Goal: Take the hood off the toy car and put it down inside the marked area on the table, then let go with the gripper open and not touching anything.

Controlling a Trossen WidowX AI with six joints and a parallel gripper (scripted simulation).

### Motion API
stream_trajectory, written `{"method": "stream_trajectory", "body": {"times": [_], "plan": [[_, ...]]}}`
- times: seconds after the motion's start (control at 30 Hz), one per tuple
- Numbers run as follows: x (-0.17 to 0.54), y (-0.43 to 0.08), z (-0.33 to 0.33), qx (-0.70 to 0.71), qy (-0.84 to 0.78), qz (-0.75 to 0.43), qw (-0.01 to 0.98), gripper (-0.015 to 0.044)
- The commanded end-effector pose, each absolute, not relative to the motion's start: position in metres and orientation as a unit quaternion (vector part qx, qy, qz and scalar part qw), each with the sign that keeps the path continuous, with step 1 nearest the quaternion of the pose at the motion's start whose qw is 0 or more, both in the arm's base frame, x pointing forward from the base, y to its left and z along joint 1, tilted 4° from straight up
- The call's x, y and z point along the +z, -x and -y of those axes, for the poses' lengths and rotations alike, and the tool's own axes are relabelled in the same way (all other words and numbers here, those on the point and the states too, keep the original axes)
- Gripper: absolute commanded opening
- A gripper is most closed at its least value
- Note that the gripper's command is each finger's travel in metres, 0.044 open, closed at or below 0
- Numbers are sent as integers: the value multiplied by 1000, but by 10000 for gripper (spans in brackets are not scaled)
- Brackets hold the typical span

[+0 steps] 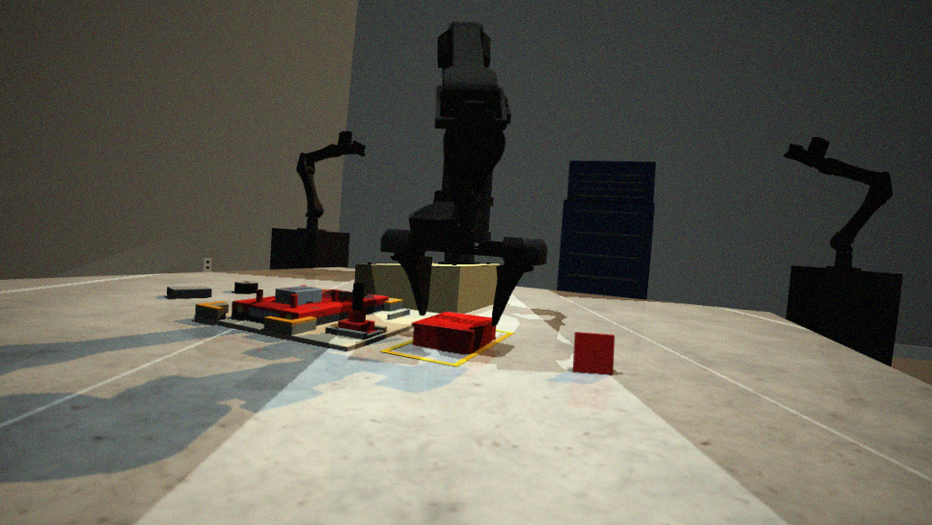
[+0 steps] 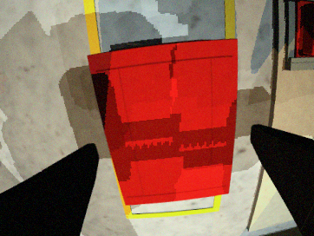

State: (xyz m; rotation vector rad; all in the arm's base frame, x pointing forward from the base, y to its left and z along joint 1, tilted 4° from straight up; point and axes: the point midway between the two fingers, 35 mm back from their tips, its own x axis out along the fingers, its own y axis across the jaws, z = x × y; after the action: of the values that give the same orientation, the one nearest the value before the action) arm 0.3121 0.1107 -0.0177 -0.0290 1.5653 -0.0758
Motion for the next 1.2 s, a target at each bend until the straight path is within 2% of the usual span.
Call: {"method": "stream_trajectory", "body": {"times": [0.0, 0.13, 1.17], "plan": [[13, -316, -114, -34, 10, -701, 713, 440], [41, -314, -115, -34, 10, -701, 712, 440], [41, -314, -115, -34, 10, -701, 712, 440]]}}
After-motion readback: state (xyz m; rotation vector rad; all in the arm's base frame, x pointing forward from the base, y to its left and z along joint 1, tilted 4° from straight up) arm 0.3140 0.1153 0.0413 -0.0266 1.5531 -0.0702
